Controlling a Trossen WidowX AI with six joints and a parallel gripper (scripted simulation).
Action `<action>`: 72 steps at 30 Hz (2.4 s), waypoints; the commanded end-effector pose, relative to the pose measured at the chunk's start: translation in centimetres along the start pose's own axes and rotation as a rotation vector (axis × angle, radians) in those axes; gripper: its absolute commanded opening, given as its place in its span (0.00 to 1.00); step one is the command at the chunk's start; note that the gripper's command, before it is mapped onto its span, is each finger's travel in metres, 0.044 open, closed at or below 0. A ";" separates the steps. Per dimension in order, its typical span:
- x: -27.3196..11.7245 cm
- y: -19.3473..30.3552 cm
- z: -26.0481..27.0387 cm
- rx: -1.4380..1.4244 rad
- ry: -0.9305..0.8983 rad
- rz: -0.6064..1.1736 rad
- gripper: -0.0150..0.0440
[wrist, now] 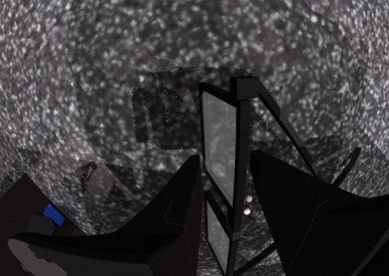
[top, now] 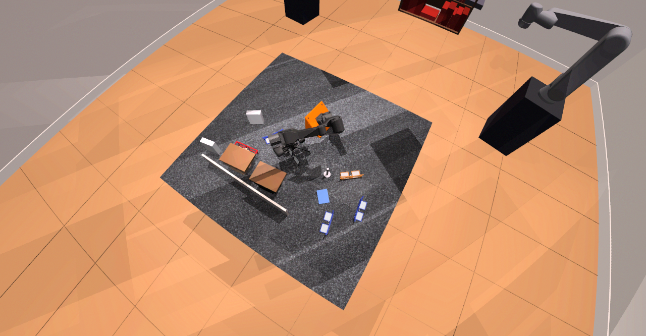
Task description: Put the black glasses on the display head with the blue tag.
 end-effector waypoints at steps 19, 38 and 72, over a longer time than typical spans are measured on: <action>1.0 0.1 -0.3 0.003 0.005 0.003 0.42; 1.0 0.1 -0.3 0.003 0.005 0.003 0.25; -9.2 3.1 1.2 0.009 0.003 -0.008 0.25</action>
Point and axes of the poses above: the point midway between the two fingers, 35 mm back from their tips, its own x axis out along the fingers, its own z axis across the jaws, y = z × x, the point moved 3 cm from there along -x, back along the fingers, and after that the axes turned 10 degrees about -x, right-handed, at the moved point
